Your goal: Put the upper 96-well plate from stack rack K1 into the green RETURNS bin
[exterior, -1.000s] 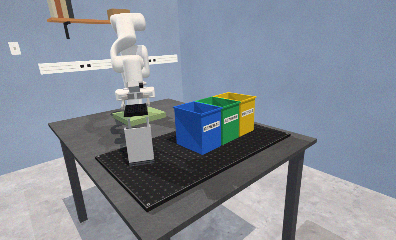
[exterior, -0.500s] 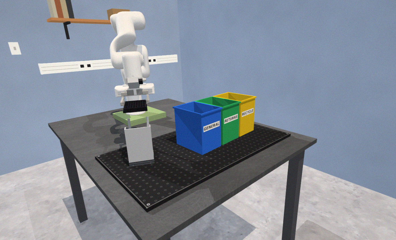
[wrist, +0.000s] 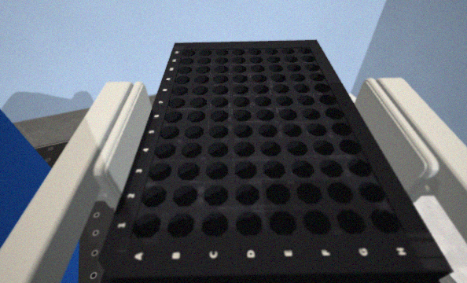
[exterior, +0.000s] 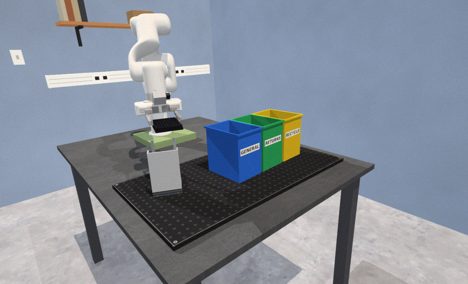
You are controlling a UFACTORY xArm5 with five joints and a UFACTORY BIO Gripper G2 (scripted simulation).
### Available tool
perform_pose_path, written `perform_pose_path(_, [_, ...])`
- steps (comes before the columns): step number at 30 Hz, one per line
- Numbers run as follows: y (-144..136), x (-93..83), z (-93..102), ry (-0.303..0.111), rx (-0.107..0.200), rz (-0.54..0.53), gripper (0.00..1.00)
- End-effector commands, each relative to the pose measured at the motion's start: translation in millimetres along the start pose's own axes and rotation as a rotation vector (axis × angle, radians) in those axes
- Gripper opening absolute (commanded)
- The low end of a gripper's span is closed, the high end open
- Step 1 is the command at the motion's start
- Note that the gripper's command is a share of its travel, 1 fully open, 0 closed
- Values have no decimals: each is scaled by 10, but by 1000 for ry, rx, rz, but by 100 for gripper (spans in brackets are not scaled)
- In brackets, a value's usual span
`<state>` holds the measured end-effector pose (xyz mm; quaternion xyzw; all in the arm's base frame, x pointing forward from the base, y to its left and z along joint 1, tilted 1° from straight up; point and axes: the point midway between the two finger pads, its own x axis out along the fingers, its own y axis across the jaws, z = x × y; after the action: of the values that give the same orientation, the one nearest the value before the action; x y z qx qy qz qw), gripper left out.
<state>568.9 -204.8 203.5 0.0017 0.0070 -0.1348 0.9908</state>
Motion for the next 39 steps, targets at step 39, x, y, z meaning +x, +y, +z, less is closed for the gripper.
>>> perform_pose_path(39, [1254, -166, -59, -1, -9, 379, 0])
